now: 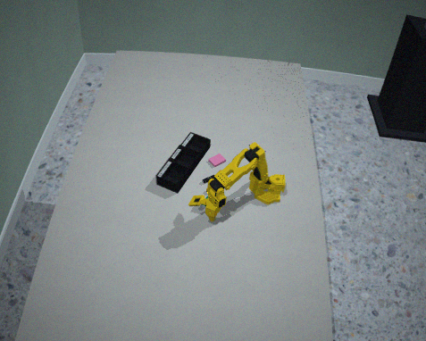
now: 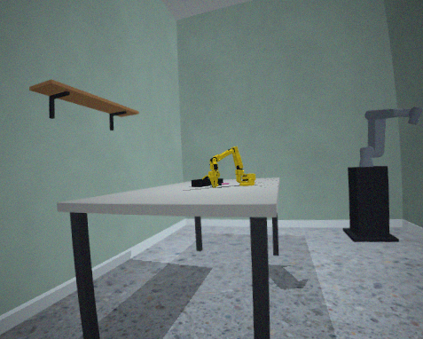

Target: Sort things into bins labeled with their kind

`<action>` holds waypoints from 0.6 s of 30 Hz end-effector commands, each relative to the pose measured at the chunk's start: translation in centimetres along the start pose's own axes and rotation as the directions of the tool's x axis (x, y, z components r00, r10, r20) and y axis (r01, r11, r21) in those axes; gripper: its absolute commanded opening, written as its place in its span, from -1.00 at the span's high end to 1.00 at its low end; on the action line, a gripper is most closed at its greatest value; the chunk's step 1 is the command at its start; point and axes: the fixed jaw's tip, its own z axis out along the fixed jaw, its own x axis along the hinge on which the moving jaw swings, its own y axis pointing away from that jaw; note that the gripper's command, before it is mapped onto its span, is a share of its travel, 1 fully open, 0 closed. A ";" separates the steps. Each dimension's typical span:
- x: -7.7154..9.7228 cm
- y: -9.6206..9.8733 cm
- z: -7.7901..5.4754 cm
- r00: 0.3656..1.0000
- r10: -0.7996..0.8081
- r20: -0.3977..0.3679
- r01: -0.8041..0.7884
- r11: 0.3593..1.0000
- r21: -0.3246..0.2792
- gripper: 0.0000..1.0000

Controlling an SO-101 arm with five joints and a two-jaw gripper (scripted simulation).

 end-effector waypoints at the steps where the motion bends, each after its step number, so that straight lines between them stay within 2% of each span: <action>1: 0.1 0.4 -0.3 1.000 -0.001 0.010 0.001 1.000 -0.020 1.00; 18: 0.0 0.4 -0.6 1.000 -0.001 0.010 0.001 1.000 -0.020 1.00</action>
